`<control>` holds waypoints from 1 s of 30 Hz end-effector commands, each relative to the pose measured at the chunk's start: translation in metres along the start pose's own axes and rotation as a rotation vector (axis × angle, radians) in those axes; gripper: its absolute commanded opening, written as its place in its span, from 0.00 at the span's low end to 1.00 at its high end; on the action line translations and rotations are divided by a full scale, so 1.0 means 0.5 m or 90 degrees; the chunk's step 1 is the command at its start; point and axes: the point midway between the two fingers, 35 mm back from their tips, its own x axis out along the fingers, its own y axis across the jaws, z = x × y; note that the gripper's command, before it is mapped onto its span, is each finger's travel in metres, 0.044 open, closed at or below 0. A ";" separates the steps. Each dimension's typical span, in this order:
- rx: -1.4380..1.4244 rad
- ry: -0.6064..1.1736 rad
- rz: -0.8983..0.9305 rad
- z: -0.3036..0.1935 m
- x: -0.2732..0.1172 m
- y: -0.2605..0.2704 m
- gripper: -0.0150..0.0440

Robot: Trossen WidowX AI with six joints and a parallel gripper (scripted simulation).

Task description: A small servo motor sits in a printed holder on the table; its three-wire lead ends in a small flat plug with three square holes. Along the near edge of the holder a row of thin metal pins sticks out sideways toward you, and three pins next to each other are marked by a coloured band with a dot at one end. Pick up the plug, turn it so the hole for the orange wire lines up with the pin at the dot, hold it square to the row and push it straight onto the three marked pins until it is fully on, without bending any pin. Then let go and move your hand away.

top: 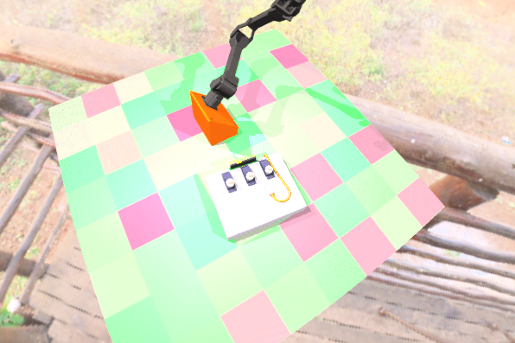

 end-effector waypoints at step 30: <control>-0.303 0.182 -0.019 -0.152 0.045 -0.151 0.45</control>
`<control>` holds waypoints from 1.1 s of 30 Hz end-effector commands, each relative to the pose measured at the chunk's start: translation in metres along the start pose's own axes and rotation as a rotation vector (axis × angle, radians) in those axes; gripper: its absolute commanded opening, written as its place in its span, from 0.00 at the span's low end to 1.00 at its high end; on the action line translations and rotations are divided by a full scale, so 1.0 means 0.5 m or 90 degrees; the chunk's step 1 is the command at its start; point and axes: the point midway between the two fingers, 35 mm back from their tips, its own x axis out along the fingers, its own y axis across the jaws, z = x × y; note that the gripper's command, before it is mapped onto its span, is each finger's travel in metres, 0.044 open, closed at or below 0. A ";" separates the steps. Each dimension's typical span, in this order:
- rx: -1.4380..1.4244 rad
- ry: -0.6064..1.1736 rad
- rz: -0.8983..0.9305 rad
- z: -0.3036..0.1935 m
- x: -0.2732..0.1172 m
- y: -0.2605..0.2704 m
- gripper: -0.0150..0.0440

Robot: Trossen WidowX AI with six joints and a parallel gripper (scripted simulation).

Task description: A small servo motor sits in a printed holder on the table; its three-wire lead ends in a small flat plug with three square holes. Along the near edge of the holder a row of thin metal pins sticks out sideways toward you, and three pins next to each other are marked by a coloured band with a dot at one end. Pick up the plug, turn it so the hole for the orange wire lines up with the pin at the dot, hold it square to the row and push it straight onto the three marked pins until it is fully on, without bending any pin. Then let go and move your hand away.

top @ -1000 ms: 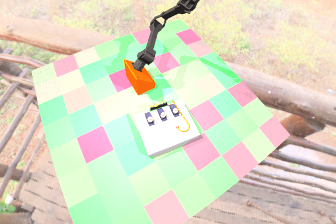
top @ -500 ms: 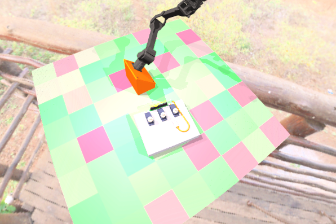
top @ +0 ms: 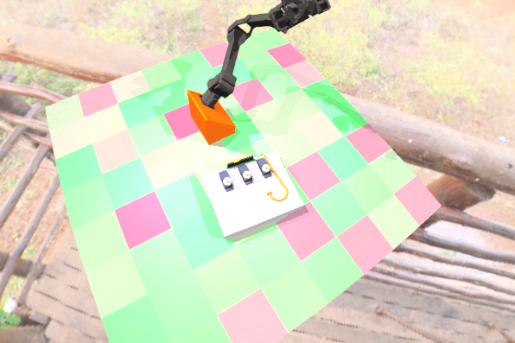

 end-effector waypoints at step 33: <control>-0.349 0.209 0.074 -0.229 0.032 -0.104 0.45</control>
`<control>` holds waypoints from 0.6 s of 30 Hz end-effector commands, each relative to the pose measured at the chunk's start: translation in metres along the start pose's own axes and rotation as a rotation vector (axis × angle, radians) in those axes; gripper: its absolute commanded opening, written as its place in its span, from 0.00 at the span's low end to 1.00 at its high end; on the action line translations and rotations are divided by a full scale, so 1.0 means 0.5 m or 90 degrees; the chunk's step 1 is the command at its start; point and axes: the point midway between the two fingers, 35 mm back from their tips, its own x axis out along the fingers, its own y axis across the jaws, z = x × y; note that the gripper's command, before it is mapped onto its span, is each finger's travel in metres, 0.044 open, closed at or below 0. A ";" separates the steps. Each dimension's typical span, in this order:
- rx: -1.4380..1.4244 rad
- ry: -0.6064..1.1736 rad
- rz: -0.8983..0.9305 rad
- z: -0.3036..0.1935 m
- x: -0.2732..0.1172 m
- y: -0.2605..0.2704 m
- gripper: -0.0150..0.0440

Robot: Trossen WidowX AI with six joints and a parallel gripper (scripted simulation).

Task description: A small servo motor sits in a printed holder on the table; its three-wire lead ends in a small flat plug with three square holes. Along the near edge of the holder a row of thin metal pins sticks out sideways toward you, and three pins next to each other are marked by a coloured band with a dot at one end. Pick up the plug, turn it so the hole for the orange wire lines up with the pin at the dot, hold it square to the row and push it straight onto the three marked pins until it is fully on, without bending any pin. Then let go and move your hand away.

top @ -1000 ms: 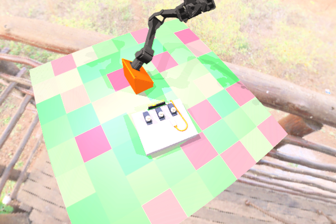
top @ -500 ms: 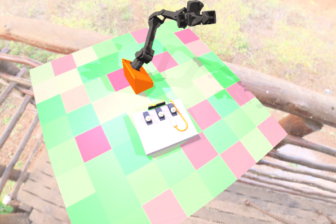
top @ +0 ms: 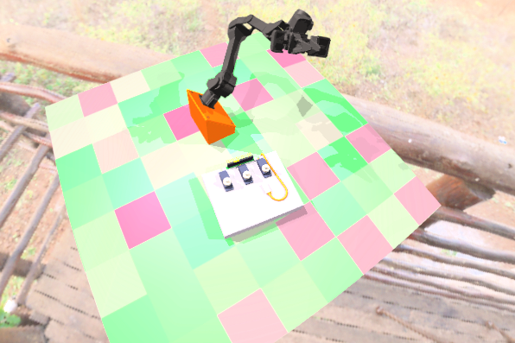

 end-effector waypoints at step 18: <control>-0.184 0.090 0.077 -0.133 0.019 0.005 0.45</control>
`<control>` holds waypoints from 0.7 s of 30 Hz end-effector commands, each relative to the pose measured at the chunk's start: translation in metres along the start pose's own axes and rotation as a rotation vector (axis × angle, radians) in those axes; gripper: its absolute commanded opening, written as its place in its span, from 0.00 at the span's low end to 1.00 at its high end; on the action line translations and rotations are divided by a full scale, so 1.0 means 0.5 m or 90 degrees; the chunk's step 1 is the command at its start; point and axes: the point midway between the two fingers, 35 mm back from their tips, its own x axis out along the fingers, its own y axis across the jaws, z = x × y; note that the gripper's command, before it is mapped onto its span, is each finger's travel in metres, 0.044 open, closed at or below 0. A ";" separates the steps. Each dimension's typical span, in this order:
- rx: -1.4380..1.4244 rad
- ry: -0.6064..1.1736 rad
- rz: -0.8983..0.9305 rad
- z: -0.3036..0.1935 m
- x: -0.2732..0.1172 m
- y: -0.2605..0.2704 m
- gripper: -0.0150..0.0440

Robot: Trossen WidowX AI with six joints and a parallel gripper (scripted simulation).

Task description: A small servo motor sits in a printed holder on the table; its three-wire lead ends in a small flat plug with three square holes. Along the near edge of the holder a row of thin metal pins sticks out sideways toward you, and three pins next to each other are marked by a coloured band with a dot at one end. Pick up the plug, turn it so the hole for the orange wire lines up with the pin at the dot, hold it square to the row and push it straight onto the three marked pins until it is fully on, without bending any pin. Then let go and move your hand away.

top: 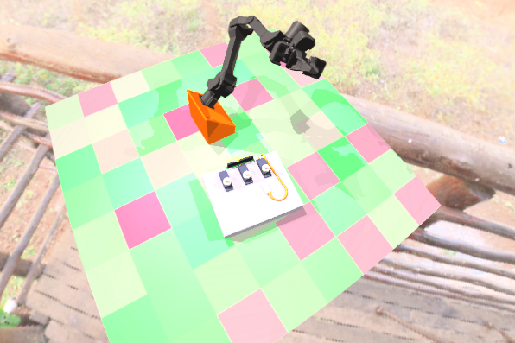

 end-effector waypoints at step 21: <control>-0.057 0.150 0.096 -0.159 0.045 0.042 0.45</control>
